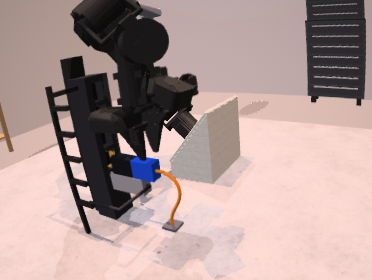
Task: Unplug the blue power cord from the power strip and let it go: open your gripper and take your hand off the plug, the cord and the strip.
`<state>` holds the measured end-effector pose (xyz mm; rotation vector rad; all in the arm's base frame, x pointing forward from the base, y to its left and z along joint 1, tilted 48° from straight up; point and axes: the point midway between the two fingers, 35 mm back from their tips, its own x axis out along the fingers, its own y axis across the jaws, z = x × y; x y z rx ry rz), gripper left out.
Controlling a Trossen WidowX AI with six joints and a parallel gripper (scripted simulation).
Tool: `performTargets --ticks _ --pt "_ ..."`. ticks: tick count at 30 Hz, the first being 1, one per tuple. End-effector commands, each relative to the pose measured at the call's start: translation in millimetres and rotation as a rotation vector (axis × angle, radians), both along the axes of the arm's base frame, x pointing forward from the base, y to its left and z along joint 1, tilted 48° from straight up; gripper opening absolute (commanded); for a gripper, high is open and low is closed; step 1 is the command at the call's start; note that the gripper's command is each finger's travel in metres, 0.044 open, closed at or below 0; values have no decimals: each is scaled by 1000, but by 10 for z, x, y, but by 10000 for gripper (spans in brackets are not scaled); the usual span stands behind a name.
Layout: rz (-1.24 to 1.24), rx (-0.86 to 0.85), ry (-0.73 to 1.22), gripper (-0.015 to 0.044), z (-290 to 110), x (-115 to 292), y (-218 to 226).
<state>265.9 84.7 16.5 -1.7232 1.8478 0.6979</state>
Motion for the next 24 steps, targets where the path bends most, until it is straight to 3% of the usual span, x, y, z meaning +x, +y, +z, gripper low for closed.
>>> performTargets --ticks 1,19,22,24 --pt "3 -5 6 160 52 -22 -60" --pt "3 -6 6 160 -21 -30 -156" --pt "-1 -3 3 81 -8 -20 -136" --pt "-1 -3 3 68 -8 -20 -136"
